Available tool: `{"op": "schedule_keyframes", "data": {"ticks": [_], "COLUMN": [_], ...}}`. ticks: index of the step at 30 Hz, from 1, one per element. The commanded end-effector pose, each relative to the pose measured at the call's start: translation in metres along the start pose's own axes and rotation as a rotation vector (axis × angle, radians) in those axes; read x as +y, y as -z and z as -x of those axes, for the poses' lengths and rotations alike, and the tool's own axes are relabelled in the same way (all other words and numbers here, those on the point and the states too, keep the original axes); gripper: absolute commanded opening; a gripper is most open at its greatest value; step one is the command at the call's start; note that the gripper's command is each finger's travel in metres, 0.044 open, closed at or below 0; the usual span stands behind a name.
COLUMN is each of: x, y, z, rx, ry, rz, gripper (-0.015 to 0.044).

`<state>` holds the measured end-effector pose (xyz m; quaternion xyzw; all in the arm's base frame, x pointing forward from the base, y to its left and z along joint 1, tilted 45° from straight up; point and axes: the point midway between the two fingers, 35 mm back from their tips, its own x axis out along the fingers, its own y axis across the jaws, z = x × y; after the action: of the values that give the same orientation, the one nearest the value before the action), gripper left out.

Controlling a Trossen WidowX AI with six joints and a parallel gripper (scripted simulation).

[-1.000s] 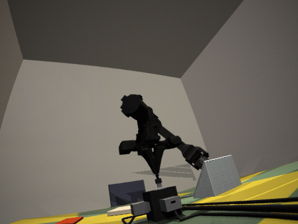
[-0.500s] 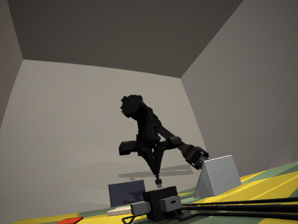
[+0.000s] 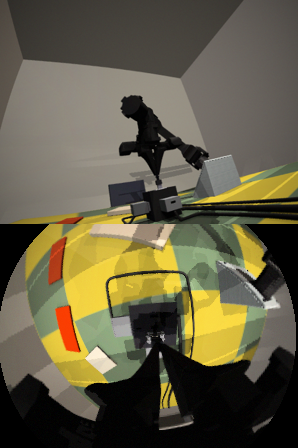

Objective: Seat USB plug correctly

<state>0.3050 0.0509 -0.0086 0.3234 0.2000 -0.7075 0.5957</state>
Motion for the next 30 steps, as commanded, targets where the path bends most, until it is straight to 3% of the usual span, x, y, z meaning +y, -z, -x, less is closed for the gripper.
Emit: {"op": "schedule_keyframes", "data": {"ticks": [1,30], "x": [-0.0006,-0.0006], "y": [-0.0005,-0.0004], "z": [-0.0018,-0.0053], "rx": [-0.006,-0.006], "ry": [-0.001,-0.001], "rz": [0.006,0.006], "gripper": [0.0000,0.0000]}}
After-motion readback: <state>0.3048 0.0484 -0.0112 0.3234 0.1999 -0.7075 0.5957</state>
